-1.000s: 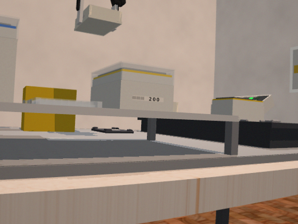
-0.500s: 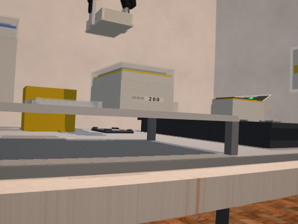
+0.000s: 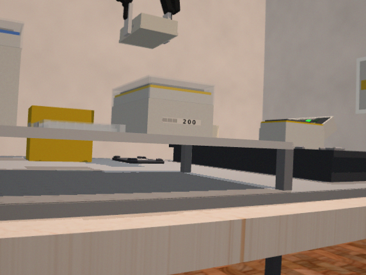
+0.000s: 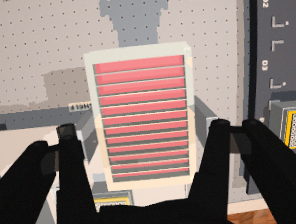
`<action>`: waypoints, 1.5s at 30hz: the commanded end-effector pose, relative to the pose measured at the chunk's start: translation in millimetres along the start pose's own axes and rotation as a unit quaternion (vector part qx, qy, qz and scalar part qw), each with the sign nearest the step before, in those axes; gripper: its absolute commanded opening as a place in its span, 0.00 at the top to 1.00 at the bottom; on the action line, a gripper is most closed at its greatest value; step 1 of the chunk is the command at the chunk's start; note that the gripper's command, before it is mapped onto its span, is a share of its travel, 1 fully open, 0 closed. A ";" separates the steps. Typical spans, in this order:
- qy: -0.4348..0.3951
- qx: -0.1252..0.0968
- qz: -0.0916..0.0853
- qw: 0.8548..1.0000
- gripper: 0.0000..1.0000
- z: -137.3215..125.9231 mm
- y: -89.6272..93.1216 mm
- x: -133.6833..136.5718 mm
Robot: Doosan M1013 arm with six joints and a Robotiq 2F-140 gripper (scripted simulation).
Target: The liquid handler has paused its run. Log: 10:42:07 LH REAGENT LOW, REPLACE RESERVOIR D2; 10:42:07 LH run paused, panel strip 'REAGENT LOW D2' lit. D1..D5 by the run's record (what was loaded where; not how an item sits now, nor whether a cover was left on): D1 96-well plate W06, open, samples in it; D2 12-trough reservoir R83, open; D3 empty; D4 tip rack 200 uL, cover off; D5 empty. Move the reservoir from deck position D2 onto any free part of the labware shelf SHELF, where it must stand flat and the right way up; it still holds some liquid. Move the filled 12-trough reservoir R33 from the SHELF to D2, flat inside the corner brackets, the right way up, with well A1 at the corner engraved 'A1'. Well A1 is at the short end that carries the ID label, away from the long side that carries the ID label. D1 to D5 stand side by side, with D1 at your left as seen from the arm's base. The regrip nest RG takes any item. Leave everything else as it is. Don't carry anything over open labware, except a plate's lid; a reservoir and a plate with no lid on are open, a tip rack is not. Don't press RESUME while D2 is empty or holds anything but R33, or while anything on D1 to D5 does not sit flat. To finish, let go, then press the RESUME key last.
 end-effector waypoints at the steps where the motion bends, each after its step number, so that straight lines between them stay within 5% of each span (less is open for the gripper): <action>1: 0.000 0.000 0.000 1.000 1.00 0.6 -0.1 2.7; 45: 0.000 0.000 0.000 1.000 1.00 20.1 -0.1 94.0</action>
Point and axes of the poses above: the point where the finger pads meet when closed, its own y axis out along the fingers, its own x axis across the jaws, z = x × y, the point moved 5 cm from there along -y, back along the fingers, and after that the axes turned 12 degrees about y, right-handed, at the moved point
